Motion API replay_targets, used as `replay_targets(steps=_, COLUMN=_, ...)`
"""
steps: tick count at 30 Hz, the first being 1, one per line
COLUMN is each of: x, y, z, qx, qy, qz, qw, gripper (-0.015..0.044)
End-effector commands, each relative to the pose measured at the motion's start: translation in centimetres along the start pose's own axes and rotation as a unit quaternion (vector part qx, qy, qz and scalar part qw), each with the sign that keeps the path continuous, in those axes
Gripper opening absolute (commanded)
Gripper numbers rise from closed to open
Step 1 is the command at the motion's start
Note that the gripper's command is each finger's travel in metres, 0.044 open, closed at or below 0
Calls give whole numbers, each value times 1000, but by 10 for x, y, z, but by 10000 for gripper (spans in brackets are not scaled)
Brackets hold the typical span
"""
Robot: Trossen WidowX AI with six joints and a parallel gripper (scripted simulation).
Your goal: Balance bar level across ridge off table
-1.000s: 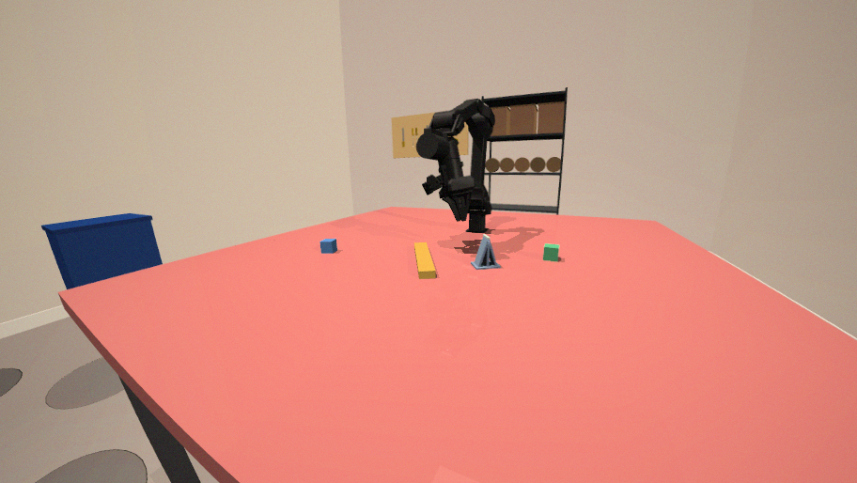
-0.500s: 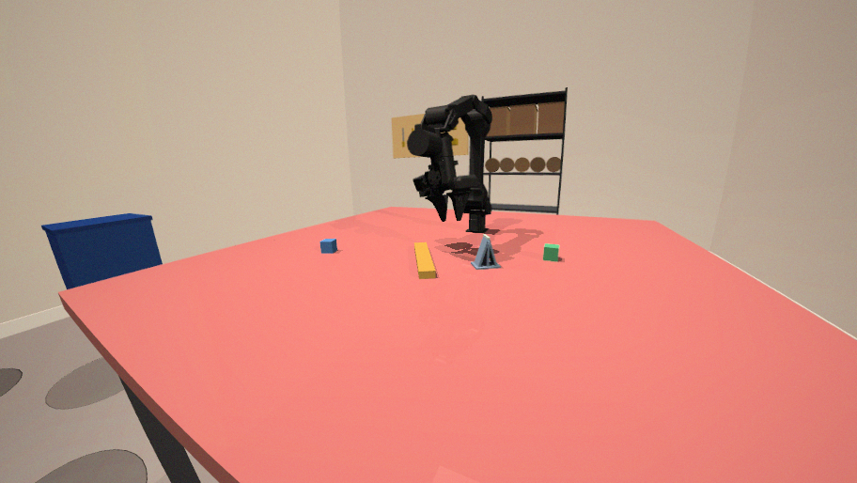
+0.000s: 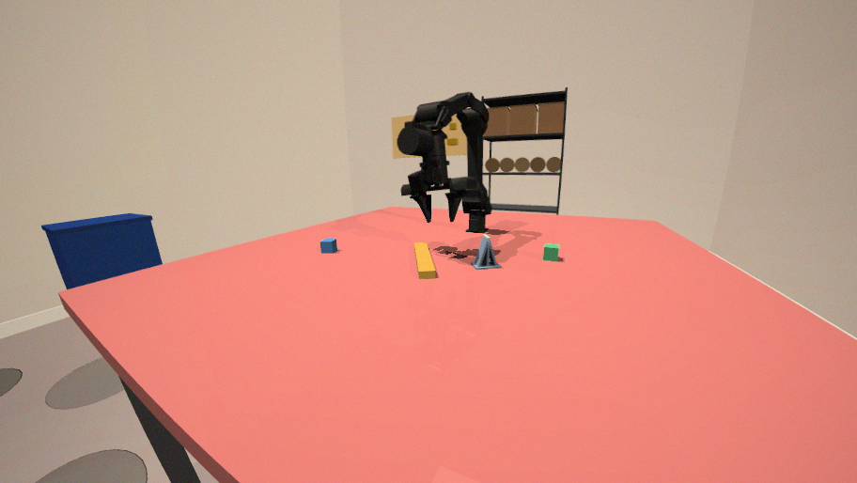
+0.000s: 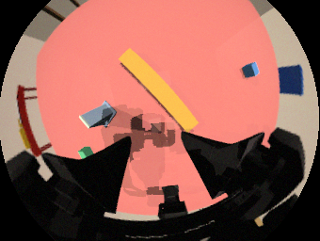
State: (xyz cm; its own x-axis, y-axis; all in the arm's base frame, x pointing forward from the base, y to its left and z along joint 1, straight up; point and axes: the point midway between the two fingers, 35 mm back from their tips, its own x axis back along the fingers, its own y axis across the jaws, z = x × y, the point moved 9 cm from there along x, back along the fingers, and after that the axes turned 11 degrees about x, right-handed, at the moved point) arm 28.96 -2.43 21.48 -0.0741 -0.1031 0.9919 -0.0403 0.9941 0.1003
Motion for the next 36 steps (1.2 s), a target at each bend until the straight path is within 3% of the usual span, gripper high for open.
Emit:
replay_targets(steps=1, x=-2, y=-4, z=-9, qx=67, qy=8, qz=10, qw=998, gripper=315)
replay_targets(steps=20, x=-4, y=-20, z=-42, qx=332, qy=37, qz=42, qw=941, gripper=315)
replay_targets(steps=28, x=-6, y=-20, z=-43, qx=341, qy=38, qz=43, qw=938, gripper=315)
replay_targets(steps=36, x=-45, y=-25, z=-42, qx=341, qy=38, qz=43, qw=938, gripper=315)
